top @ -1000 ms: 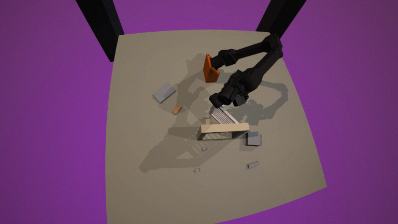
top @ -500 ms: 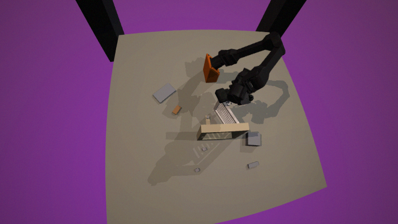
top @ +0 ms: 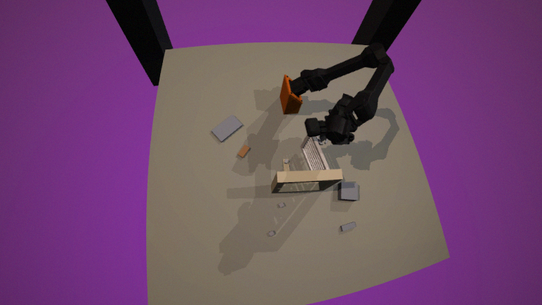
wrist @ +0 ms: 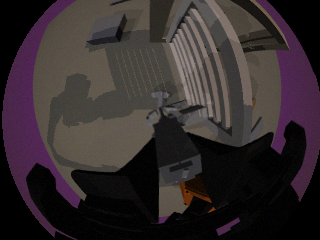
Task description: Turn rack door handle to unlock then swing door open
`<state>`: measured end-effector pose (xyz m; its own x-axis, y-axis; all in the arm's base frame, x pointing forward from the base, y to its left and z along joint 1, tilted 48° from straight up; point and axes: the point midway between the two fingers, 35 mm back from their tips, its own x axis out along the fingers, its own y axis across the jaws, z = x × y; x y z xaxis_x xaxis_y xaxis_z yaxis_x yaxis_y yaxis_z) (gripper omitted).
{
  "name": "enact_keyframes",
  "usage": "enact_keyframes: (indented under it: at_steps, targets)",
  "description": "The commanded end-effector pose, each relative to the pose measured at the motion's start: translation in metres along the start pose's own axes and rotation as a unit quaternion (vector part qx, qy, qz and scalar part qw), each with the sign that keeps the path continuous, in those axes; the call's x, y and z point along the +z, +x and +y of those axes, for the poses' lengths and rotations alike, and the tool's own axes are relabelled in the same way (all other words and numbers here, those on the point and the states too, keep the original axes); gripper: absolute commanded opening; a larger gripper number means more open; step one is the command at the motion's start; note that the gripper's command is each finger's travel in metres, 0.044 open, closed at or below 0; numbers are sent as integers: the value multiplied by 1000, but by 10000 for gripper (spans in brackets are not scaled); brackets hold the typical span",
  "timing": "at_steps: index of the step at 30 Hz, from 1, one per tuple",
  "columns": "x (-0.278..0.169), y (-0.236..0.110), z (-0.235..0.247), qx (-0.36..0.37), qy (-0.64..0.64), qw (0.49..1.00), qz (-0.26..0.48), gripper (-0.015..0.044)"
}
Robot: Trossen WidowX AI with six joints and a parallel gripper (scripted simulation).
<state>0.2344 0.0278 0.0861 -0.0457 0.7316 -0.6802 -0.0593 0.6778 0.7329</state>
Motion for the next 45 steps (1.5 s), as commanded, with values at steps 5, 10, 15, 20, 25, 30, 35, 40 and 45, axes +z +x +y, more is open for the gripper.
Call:
enact_keyframes:
  at_steps: [5,10,15,20,25,30,35,40,45]
  targets:
    - [4,-1,17,3,61,998,-2,23]
    - [8,-1,26,3,95,995,-2,23]
    - [11,-1,36,4,130,992,-2,23]
    - [12,-1,39,4,140,990,-2,23]
    - [12,-1,39,4,140,990,-2,23]
    - [12,-1,39,4,140,990,-2,23]
    - [12,-1,39,4,140,990,-2,155]
    - [12,-1,39,4,140,990,-2,286]
    - [13,-5,39,3,142,990,-4,295]
